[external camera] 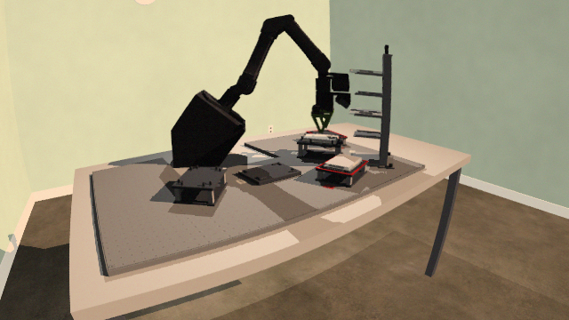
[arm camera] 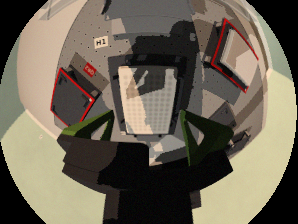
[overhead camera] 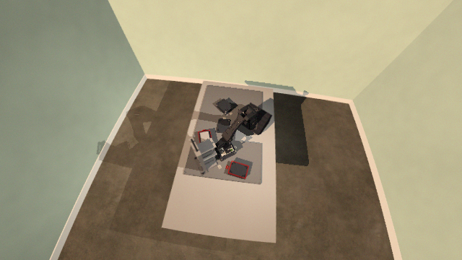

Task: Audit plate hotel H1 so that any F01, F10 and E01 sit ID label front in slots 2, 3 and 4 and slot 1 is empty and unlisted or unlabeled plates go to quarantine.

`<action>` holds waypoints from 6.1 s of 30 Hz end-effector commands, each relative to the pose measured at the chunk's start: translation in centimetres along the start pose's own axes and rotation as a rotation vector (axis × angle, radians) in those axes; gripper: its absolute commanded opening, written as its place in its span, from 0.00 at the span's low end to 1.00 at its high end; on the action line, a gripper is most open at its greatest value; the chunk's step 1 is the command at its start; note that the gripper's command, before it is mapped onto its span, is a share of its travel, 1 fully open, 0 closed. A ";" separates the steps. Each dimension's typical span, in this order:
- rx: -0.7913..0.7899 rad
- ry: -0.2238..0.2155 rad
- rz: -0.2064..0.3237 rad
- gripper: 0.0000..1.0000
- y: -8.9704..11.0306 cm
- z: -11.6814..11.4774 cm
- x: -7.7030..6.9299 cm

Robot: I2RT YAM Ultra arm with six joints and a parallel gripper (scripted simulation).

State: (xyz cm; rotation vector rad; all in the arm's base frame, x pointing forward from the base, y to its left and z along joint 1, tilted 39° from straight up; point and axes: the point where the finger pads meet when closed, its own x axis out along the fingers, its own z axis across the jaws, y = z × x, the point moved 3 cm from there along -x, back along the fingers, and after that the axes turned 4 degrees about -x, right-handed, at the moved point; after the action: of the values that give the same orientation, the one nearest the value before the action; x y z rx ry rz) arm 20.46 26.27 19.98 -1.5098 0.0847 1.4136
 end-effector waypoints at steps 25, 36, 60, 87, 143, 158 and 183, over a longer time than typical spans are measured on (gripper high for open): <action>-0.004 -0.003 -0.024 1.00 -0.3 0.1 -6.6; -0.004 -0.002 -0.024 1.00 -0.2 0.1 -9.6; -0.006 -0.001 -0.024 1.00 0.0 0.1 -14.9; 0.015 -0.005 0.034 1.00 1.6 -6.9 -13.7; -0.007 0.065 -0.779 1.00 7.0 -16.0 -13.3; -0.001 0.062 -0.774 1.00 9.0 -20.0 -13.8; 0.004 0.068 -0.779 1.00 14.6 -25.7 -13.9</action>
State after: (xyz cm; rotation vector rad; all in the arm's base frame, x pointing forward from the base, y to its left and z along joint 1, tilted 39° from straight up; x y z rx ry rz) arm 25.18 -1.84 18.42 -1.3484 -0.3686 0.7490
